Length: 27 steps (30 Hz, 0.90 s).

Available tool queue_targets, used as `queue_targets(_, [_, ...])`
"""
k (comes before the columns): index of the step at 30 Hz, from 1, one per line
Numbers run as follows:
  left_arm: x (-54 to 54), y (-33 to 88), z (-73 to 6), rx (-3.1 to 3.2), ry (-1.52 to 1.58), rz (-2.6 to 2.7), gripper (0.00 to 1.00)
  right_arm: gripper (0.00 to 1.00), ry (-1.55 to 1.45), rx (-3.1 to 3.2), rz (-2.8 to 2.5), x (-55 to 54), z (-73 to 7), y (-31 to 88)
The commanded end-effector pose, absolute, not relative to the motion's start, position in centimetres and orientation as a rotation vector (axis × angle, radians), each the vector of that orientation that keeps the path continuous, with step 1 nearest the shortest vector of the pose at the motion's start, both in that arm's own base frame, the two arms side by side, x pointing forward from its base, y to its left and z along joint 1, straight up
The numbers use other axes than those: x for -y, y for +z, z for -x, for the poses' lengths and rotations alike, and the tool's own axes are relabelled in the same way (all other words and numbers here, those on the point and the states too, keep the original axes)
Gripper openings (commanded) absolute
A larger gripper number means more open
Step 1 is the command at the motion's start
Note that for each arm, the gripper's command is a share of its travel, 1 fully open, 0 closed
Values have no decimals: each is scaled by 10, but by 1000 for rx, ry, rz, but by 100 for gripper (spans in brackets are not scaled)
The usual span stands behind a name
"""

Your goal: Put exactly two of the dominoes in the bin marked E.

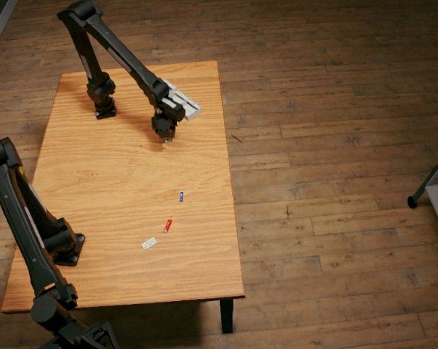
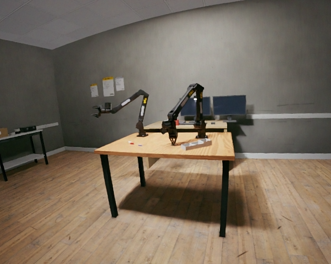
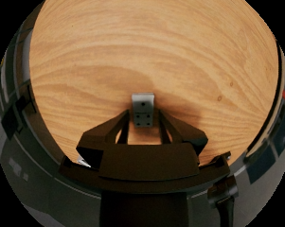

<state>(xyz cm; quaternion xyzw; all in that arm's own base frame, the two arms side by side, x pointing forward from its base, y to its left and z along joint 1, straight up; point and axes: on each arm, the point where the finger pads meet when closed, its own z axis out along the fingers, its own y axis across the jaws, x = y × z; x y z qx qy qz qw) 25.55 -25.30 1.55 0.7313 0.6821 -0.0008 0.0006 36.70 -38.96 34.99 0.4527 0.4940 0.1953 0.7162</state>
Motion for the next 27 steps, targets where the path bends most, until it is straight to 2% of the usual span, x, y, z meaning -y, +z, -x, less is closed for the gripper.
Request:
queue_targets(1, [254,7,-253,-2149,3,-2292,39,100,421,-1081,-989,394,-364,360])
queue_targets(17, [252,8,-252,-2148,3,-2290,39,100,421,-1081,-989,394,-364,360])
queue_targets(18, [252,8,-251,-2148,3,-2290,20,100,421,-1081,-989,394,-364,360])
queue_targets(27, [252,10,-251,-2147,3,-2290,20,100,421,-1081,-989,394,-364,360])
